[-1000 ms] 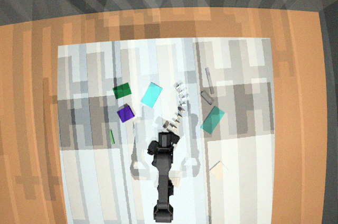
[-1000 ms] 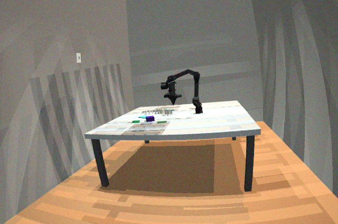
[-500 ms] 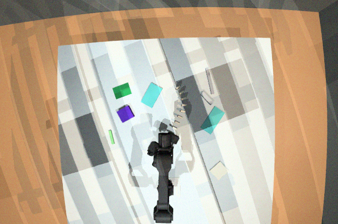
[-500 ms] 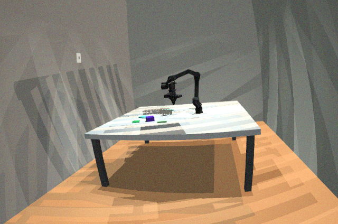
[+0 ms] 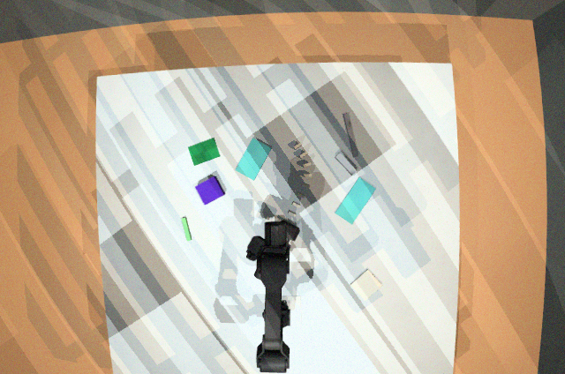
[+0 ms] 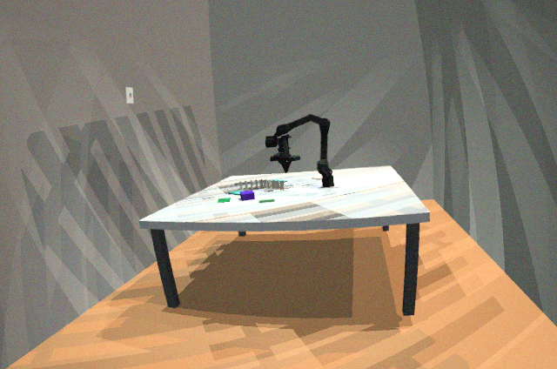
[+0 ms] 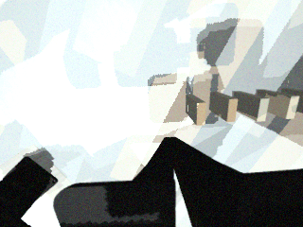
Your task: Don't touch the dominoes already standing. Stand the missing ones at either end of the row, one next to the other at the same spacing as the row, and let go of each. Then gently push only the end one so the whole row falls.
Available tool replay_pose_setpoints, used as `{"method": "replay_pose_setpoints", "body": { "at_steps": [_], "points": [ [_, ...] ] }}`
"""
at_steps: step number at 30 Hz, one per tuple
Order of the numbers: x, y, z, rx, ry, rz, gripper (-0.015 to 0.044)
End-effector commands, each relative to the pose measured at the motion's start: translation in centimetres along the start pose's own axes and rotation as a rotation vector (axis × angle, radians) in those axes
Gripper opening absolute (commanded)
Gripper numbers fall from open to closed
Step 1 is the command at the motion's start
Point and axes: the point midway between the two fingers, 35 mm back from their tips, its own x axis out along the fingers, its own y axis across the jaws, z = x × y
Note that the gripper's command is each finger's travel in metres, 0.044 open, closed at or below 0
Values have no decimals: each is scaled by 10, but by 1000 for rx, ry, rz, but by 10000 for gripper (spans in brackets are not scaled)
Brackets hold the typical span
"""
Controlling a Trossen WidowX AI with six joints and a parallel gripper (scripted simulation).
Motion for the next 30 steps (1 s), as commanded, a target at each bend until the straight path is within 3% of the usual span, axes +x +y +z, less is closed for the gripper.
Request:
{"method": "replay_pose_setpoints", "body": {
  "at_steps": [1, 13, 20, 30],
  "points": [
    [0, 0, 0, -5, -2, 0, 0],
    [2, 0, 1, -5, -2, 0, 0],
    [78, 0, 5, -5, -3, 0, 0],
    [80, -5, 6, -5, -3, 0, 0]
  ]
}}
